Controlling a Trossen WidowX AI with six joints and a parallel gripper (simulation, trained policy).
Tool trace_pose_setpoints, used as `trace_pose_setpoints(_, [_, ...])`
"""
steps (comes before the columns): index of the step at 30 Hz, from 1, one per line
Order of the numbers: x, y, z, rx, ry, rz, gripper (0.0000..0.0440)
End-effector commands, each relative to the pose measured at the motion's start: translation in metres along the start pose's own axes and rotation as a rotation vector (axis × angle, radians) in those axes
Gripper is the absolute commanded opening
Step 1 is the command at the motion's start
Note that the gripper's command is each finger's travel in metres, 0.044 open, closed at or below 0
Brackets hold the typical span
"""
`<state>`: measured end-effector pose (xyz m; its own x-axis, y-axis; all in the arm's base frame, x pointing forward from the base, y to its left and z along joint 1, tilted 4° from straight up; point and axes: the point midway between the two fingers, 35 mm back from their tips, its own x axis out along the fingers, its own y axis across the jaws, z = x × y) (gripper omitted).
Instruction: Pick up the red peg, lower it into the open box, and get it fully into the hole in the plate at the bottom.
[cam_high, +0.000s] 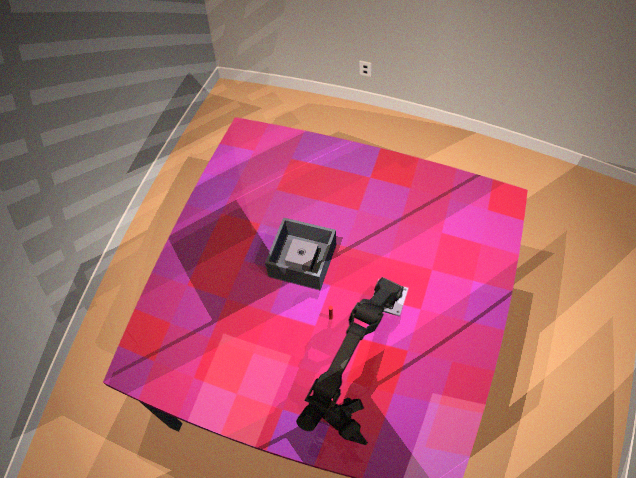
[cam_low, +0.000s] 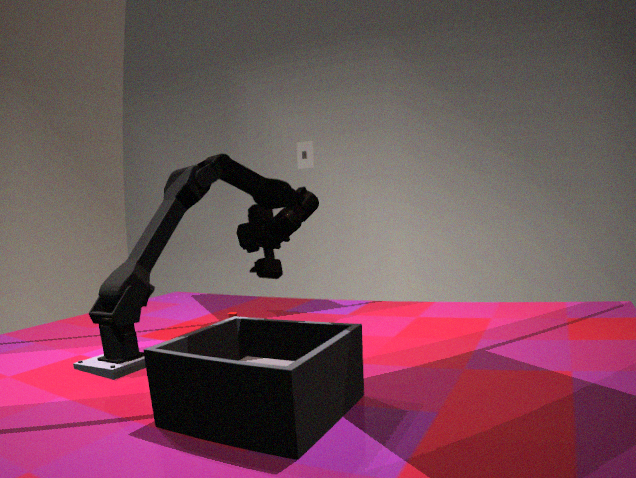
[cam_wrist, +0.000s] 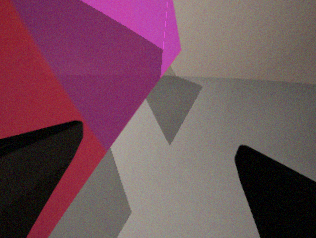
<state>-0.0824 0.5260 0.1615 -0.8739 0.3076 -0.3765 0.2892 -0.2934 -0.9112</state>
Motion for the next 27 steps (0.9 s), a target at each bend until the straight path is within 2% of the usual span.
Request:
trace_pose_setpoints(1, [-0.012, 0.004, -0.001, 0.118, 0.040, 0.028, 0.0440])
trace_pose_setpoints(14, [-0.062, 0.013, -0.003, 0.539, 0.203, 0.080, 0.0440])
trace_pose_setpoints(27, [-0.112, 0.024, 0.002, 0.958, 0.380, 0.074, 0.0440])
